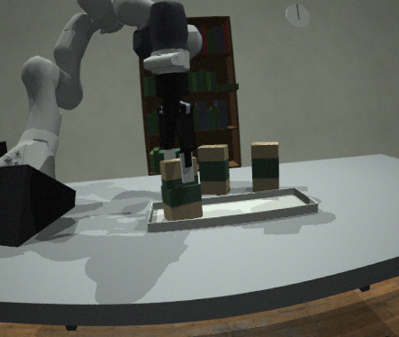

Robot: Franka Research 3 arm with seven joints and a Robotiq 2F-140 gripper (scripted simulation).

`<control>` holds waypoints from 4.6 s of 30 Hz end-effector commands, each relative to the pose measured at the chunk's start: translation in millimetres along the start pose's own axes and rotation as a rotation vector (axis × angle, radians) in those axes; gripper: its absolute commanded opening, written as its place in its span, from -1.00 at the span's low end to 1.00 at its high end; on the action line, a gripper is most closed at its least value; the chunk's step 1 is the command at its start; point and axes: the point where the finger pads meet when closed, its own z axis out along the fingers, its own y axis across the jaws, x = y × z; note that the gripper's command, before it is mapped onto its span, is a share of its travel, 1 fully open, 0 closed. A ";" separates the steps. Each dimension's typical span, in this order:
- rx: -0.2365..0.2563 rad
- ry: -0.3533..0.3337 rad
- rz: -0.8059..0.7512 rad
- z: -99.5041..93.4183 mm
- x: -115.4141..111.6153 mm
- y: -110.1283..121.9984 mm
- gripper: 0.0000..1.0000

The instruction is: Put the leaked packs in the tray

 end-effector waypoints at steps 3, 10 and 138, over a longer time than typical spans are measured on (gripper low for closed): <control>0.001 -0.001 -0.004 0.5 -0.4 -0.1 0.10; 0.001 -0.001 -0.004 0.5 -0.4 -0.1 0.10; 0.001 -0.002 0.855 -55.3 -180.3 123.3 0.10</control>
